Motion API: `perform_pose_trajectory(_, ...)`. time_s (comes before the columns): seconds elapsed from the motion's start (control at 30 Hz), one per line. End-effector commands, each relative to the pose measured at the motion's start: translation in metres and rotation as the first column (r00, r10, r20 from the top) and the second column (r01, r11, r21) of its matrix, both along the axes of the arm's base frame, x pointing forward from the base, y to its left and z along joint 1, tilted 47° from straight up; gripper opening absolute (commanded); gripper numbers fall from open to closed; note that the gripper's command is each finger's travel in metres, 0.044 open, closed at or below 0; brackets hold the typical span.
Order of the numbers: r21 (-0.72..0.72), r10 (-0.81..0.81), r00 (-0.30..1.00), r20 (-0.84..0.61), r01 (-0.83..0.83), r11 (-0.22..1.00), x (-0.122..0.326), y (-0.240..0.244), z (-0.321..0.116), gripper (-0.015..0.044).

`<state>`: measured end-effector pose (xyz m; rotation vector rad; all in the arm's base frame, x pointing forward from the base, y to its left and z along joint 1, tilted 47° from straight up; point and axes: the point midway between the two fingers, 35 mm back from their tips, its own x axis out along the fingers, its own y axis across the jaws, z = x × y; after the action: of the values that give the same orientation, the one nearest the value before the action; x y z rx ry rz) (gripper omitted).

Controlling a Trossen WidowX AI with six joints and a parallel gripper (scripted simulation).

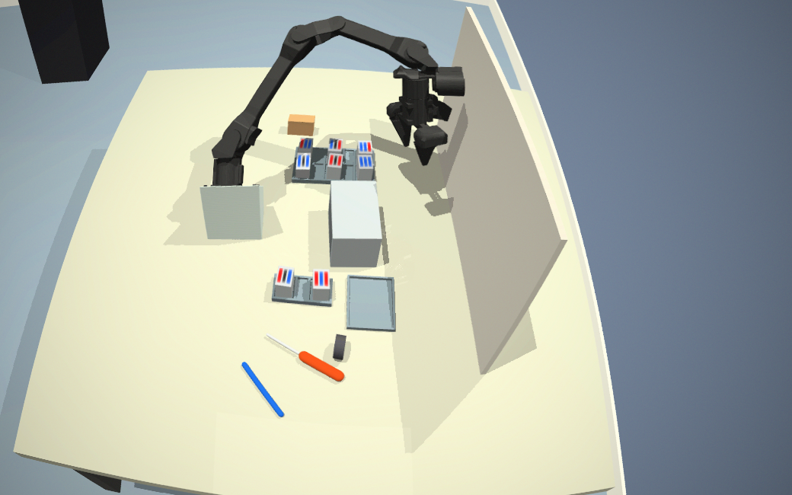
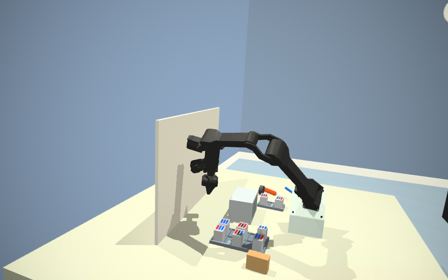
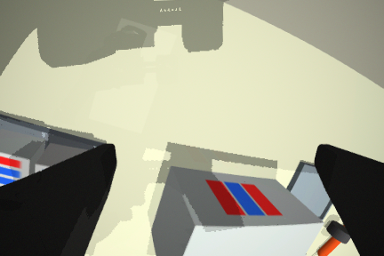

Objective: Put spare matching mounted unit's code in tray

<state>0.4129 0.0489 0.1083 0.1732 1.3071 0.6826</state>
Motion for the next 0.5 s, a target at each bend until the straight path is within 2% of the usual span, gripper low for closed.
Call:
perform_pose_trajectory(0.0,0.01,-0.034,0.997,-0.075,0.035,0.999,-0.003,-0.029,-0.016,0.044)
perform_pose_trajectory(0.23,0.16,-0.092,0.958,-0.272,0.14,0.977,-0.027,-0.11,-0.052,0.044)
perform_pose_trajectory(0.47,0.205,-0.097,0.946,-0.308,0.166,0.965,-0.033,-0.123,-0.056,0.044)
